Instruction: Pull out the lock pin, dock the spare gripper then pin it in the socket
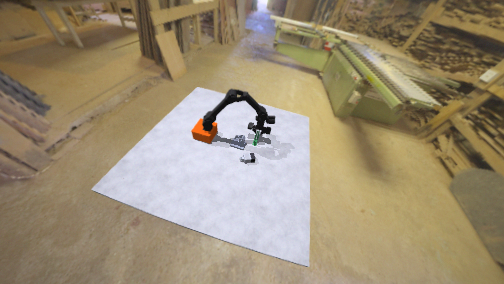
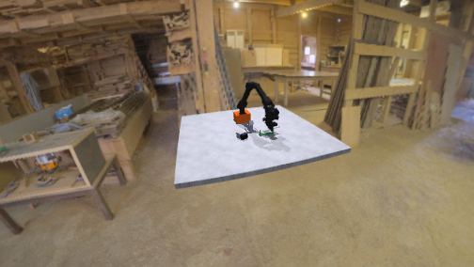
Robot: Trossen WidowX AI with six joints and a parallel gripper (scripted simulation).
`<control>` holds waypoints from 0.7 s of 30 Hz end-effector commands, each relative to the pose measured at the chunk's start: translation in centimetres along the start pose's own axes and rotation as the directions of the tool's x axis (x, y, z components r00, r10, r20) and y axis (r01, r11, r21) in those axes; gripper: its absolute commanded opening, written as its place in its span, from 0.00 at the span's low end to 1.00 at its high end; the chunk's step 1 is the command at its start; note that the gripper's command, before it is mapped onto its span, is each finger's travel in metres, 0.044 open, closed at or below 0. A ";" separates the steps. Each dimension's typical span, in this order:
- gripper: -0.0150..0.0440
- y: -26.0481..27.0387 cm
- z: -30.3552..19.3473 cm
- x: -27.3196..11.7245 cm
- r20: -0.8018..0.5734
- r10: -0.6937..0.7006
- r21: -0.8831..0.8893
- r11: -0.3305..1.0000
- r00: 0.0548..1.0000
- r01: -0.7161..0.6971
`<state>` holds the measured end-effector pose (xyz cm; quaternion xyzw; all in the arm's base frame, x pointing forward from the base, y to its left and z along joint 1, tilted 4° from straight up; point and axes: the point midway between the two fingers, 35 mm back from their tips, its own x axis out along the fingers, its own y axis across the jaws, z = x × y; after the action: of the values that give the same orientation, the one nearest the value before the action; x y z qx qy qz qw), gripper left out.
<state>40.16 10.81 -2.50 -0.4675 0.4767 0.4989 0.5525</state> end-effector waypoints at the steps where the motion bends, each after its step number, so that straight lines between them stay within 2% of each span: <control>1: 0.56 0.4 -0.3 1.1 -0.007 0.015 -0.003 1.000 1.000 -0.015; 15: 0.56 0.5 -0.4 1.3 -0.007 0.015 -0.003 1.000 1.000 -0.015; 21: 0.29 0.5 -0.4 1.3 -0.007 0.015 -0.003 1.000 1.000 -0.015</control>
<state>39.85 10.69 -3.72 -0.4654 0.4807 0.5010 0.5490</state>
